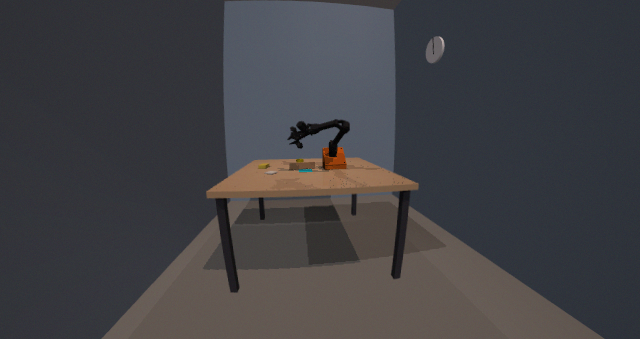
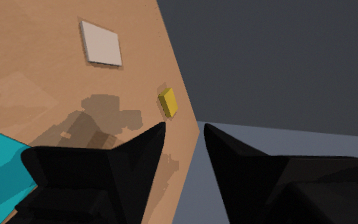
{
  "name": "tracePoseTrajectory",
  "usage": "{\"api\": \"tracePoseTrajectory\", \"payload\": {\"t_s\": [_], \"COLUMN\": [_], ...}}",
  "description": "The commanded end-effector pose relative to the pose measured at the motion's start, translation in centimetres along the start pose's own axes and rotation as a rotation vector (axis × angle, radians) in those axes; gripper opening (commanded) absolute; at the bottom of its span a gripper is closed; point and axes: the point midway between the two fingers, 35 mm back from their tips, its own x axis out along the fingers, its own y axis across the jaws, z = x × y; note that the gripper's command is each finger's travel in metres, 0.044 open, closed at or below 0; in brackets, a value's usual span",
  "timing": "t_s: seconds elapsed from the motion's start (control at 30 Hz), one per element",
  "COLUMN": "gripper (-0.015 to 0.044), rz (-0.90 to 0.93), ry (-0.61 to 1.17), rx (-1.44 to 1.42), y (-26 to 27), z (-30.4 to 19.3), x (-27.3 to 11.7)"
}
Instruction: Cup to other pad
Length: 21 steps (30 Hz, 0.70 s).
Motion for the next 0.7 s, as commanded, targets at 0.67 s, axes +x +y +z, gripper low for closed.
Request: {"api": "tracePoseTrajectory", "payload": {"t_s": [0.67], "gripper": [0.0167], "rz": [1.092], "ry": [0.159], "rx": [-0.068], "y": [7.9], "z": [-22.8], "x": [5.2]}}
